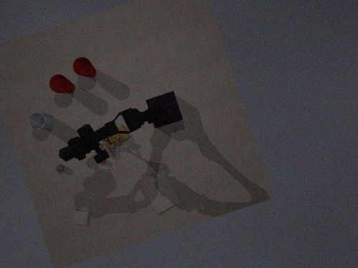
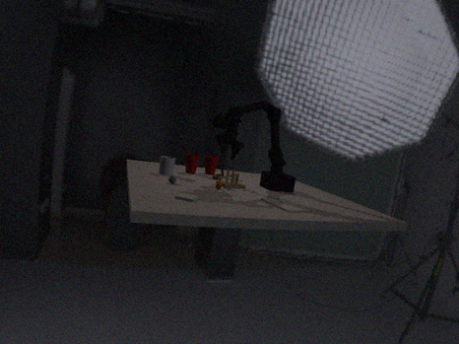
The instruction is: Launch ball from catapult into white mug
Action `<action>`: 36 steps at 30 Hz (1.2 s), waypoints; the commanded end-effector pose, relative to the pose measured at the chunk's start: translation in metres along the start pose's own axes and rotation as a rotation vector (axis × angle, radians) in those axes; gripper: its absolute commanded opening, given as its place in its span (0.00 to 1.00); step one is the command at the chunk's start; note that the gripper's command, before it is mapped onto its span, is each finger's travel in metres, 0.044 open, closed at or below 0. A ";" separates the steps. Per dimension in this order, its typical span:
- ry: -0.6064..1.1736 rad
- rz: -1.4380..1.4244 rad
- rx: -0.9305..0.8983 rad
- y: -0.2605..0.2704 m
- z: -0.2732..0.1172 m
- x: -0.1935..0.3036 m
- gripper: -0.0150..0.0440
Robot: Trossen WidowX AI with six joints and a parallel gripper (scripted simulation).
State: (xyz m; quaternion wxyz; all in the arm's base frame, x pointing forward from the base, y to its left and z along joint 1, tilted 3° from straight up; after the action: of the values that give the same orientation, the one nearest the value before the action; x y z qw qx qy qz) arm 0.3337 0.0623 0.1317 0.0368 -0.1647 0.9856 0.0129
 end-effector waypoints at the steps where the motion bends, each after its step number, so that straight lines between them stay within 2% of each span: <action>1: 0.000 -0.005 -0.004 0.002 0.010 0.035 1.00; 7: 0.009 -0.005 -0.008 0.006 0.026 0.076 1.00; 12: 0.009 -0.005 -0.008 0.006 0.029 0.076 1.00; 17: 0.010 -0.006 -0.008 0.006 0.072 0.079 1.00; 36: 0.010 -0.006 -0.008 0.006 0.094 0.078 1.00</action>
State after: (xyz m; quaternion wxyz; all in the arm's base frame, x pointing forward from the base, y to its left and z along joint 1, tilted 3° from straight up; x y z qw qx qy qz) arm 0.2667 0.0458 0.0404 0.0355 -0.1658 0.9854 0.0136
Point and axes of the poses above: the point midway between the two fingers, 35 mm back from their tips, its own z axis out along the fingers, its own y axis across the jaws, x = y × z, the point moved 1 cm from there along -z, back along the fingers, and after that the axes turned 3 degrees about -z, right-handed, at the moved point
